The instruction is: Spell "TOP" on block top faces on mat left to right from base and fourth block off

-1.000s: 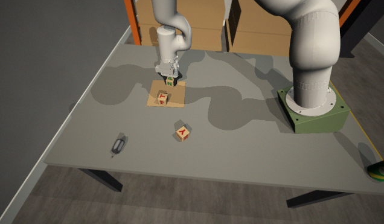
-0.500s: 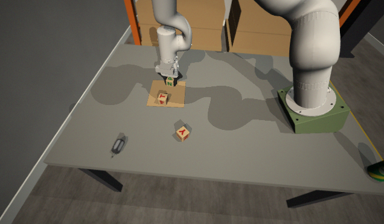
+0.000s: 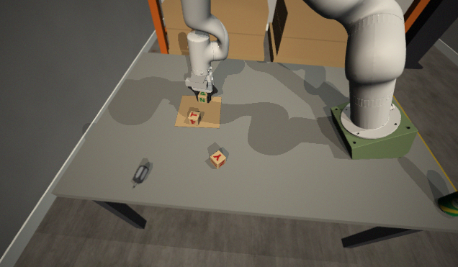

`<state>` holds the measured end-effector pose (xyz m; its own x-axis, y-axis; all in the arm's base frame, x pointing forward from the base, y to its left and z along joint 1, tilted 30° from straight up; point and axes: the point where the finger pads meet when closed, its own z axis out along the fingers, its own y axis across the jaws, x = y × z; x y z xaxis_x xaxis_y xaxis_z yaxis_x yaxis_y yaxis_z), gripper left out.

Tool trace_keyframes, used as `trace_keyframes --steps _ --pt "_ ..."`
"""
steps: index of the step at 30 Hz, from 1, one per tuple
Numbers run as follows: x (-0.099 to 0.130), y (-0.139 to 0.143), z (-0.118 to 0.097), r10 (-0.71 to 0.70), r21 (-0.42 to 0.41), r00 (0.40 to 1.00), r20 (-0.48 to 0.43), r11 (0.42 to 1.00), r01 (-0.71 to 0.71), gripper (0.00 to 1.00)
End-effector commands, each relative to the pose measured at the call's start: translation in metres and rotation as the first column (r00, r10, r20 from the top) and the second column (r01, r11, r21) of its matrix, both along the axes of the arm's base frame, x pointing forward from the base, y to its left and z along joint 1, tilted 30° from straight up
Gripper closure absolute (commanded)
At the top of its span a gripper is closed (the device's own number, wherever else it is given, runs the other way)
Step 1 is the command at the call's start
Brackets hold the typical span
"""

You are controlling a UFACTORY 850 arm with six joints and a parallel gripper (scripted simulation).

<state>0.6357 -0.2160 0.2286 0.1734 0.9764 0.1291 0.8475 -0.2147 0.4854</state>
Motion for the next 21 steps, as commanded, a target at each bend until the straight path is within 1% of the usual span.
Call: trace_keyframes --steps 1,9,10,12,13,15,16,20,21 --pt "0.0004 -0.0003 0.001 0.0 -0.001 1.0 0.002 1.0 0.0 0.56" --pt "0.0004 -0.0003 0.001 0.0 -0.001 1.0 0.002 1.0 0.0 0.56" --pt "0.0004 -0.0003 0.001 0.0 -0.001 1.0 0.002 1.0 0.0 0.52" --pt "0.0004 -0.0003 0.001 0.0 -0.001 1.0 0.002 1.0 0.0 0.52" --pt "0.0004 -0.0003 0.001 0.0 -0.001 1.0 0.002 1.0 0.0 0.47" --pt "0.0004 -0.0003 0.001 0.0 -0.001 1.0 0.002 1.0 0.0 0.47" --pt "0.0004 -0.0003 0.001 0.0 -0.001 1.0 0.002 1.0 0.0 0.43" --pt "0.0004 -0.0003 0.001 0.0 -0.001 1.0 0.002 1.0 0.0 0.43" --pt "0.0004 -0.0003 0.001 0.0 -0.001 1.0 0.002 1.0 0.0 0.39"
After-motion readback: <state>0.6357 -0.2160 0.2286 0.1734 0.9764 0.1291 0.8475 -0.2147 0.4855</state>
